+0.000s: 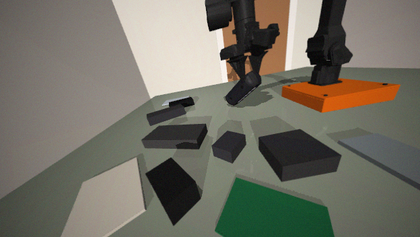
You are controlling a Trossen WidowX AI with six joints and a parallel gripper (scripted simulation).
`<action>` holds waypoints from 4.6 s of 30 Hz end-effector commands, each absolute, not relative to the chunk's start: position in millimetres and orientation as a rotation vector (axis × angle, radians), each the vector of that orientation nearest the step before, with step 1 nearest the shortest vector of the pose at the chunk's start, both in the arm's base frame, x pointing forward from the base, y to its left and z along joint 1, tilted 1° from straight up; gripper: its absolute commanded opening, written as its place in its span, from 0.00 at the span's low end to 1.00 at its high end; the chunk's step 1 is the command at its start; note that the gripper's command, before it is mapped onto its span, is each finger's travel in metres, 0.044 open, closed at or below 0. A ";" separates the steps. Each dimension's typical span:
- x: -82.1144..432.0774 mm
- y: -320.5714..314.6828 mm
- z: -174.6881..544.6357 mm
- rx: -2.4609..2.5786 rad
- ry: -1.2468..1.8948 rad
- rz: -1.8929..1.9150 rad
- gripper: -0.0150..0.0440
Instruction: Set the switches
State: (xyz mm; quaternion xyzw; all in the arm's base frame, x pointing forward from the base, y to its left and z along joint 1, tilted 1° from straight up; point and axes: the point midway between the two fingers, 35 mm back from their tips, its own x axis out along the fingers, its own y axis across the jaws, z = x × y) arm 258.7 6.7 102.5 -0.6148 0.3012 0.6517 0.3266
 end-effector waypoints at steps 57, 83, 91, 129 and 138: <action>284.1 -28.6 121.8 -1.529 0.737 1.756 0.82; 297.1 -46.1 127.3 -1.475 0.711 1.791 0.82; 301.2 -51.6 128.5 -1.458 0.702 1.801 0.82; 319.9 -76.5 132.1 -1.485 0.715 1.785 0.82; 324.0 -82.0 132.3 -1.507 0.727 1.771 0.82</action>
